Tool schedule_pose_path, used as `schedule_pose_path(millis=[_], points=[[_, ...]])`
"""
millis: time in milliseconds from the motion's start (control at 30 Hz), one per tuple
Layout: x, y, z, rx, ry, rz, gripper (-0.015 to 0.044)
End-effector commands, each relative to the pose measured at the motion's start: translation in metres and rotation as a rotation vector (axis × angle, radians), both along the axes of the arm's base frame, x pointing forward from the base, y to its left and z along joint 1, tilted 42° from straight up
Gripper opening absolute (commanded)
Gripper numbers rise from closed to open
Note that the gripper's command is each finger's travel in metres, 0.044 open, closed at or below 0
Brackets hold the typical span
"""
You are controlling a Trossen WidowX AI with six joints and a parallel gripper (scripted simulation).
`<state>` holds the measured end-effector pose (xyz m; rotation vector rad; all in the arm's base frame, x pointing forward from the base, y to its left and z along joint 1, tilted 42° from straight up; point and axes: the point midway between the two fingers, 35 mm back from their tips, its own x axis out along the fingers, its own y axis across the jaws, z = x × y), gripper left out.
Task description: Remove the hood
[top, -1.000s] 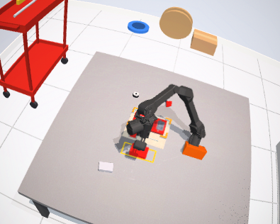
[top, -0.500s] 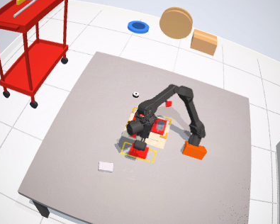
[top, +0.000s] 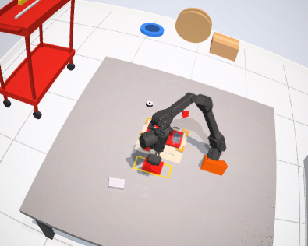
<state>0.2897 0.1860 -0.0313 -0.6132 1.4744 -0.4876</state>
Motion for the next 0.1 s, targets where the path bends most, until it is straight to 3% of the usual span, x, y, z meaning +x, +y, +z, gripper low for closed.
schedule_pose_path(millis=[0,67], points=[[-0.0001,-0.0008,-0.0004,0.0,0.0,-0.008,0.044],[-0.0001,-0.0008,-0.0004,0.0,0.0,-0.008,0.044]])
